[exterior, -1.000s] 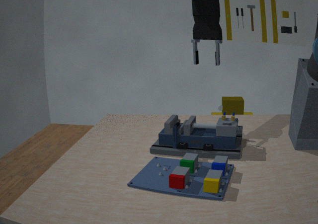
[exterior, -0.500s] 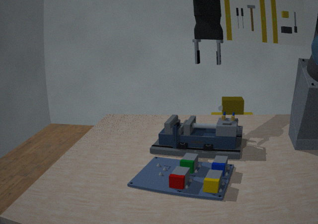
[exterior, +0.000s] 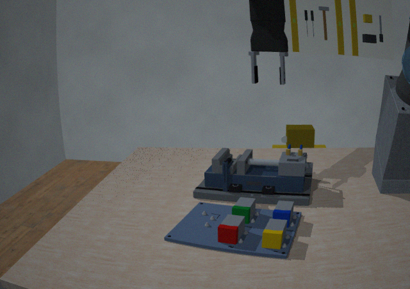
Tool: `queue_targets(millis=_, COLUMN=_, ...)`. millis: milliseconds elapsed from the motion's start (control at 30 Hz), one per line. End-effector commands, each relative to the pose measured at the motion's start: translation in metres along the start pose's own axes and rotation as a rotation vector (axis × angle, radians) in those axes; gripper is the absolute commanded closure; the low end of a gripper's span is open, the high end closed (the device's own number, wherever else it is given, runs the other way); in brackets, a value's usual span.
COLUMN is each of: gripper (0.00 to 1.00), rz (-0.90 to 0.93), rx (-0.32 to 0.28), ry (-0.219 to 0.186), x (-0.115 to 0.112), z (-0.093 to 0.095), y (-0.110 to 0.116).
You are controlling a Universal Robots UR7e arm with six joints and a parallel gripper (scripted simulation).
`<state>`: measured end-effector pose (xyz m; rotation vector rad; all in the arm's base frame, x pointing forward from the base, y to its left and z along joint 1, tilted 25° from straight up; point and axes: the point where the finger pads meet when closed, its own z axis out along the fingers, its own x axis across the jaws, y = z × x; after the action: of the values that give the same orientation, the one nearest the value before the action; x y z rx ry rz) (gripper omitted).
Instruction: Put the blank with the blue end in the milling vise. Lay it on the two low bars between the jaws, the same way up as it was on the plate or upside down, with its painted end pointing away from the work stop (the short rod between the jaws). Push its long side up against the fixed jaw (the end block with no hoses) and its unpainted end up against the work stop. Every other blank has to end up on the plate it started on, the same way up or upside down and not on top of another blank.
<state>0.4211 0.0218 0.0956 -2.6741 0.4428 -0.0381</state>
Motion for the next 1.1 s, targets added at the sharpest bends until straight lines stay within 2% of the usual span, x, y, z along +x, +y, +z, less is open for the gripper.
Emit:
queue_targets(millis=0, gripper=0.00, rz=0.000, rx=0.001, ry=0.000, x=-0.0002, z=0.0007, y=-0.0025)
queue_targets(millis=1067, gripper=0.00, rz=0.000, rx=0.001, ry=0.000, x=0.0022, z=-0.0009, y=-0.0099)
